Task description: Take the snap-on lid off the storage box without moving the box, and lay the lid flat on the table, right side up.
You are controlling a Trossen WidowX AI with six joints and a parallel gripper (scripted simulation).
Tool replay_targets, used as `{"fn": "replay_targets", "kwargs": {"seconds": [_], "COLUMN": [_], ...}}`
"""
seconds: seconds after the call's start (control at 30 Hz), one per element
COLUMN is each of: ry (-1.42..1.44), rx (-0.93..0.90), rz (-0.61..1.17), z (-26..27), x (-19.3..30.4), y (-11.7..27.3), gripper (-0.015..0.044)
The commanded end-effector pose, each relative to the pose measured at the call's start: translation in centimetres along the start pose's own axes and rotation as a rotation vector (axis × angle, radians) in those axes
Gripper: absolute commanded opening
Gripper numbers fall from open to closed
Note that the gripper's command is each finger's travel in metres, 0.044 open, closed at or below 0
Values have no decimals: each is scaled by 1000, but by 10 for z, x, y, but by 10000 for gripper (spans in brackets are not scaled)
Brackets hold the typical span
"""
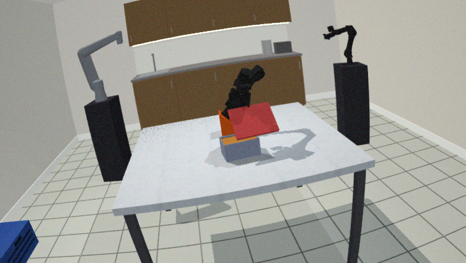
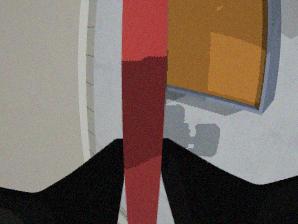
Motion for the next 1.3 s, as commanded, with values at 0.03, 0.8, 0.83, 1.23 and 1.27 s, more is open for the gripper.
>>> {"fn": "replay_targets", "kwargs": {"seconds": [0.03,0.8,0.83,1.23,1.27], "ry": [-1,-2,-3,-3,-3], "rx": [-6,-6,-6,-7,-7], "rz": [-7,-6,-6,-5,-5], "z": [-1,-5,-5,-8,-8], "x": [10,56,58,81,83], "y": [2,6,7,9,9], "gripper": [0,0,0,0,0]}}
Point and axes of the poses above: the point midway between the two fingers, 35 mm back from their tips, its own y axis back along the fingers, its own z axis across the jaws, x = y × z, the point moved 10 cm from there along y, back along the fingers, and after that the axes turned 1 degree about -y, right-handed, at the moved point
